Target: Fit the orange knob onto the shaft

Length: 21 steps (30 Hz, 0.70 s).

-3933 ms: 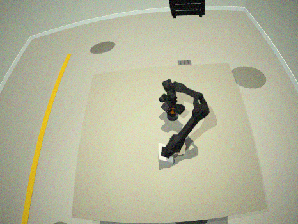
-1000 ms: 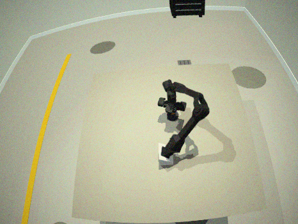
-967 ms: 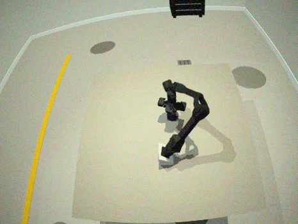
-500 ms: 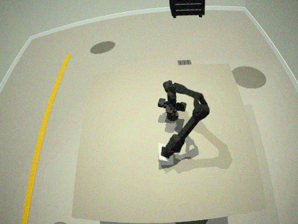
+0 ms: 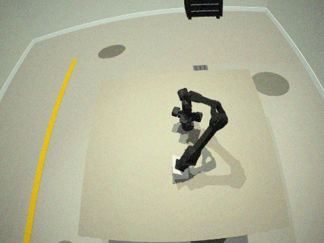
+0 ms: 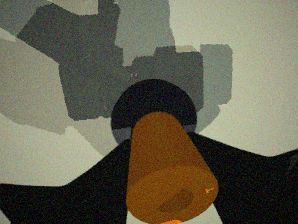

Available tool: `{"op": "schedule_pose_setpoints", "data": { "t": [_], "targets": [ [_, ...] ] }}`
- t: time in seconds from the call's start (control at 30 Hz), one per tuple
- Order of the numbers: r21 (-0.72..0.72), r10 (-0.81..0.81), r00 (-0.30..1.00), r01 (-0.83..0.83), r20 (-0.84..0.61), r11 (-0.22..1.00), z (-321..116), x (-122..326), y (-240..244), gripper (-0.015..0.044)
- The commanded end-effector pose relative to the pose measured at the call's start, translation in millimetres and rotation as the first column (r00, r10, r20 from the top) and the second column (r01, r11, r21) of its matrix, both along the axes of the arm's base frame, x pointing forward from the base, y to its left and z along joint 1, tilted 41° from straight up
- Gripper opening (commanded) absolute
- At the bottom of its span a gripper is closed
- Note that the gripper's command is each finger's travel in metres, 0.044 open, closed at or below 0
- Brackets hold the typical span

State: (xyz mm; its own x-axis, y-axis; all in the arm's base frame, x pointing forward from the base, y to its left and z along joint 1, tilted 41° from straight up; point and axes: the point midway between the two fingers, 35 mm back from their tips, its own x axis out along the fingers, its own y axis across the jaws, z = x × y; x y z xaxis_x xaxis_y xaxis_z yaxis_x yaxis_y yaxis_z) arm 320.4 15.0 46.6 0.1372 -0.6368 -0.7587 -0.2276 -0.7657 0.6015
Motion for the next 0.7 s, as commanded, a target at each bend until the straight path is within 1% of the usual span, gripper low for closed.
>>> {"op": "schedule_pose_setpoints", "data": {
  "t": [0.0,0.03,0.57,0.6,0.67],
  "targets": [
    [0.000,0.002,1.000,-0.002,-0.001,1.000,0.2,0.1,0.2,0.0000],
    [0.000,0.002,1.000,-0.002,-0.001,1.000,0.2,0.1,0.2,0.0000],
    [0.000,0.002,1.000,-0.002,-0.001,1.000,0.2,0.1,0.2,0.0420],
    [0.000,0.002,1.000,-0.002,-0.001,1.000,0.2,0.1,0.2,0.0440],
    [0.000,0.002,1.000,-0.002,-0.001,1.000,0.2,0.1,0.2,0.0440]
  ]
}}
